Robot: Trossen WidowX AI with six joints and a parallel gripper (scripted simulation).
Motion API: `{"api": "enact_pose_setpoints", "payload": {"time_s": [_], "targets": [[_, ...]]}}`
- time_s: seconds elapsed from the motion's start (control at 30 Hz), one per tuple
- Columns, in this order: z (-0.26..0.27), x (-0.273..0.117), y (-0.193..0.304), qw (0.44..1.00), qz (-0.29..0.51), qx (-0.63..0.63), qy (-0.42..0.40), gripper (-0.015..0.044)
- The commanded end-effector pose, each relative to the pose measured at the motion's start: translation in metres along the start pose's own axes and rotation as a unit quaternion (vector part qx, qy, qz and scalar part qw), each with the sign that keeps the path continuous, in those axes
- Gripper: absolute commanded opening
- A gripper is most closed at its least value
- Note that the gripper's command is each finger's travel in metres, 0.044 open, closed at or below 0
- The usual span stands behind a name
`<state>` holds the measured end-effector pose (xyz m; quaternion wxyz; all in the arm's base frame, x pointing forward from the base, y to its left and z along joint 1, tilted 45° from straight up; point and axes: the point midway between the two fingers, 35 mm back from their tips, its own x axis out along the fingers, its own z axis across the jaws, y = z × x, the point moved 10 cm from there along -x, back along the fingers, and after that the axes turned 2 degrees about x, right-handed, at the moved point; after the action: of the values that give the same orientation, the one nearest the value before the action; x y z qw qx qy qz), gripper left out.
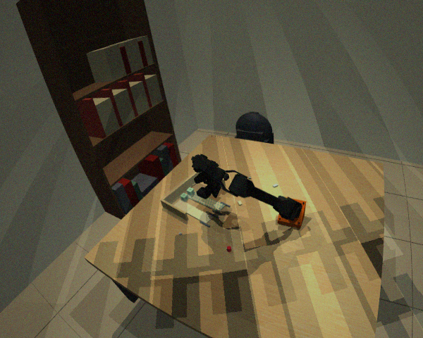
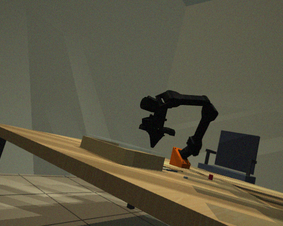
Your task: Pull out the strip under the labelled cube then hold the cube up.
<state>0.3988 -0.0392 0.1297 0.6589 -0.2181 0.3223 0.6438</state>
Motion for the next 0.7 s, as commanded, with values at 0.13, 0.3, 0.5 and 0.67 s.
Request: {"api": "enact_pose_setpoints", "payload": {"time_s": [0.13,0.3,0.5,0.67], "targets": [[-0.003,0.007,0.0,1.0,0.001,0.001,0.003,0.0],[-0.003,0.015,-0.001,1.0,0.001,0.001,0.003,0.0],[-0.004,0.025,-0.002,1.0,0.001,0.001,0.003,0.0],[-0.004,0.033,-0.002,1.0,0.001,0.001,0.003,0.0]]}}
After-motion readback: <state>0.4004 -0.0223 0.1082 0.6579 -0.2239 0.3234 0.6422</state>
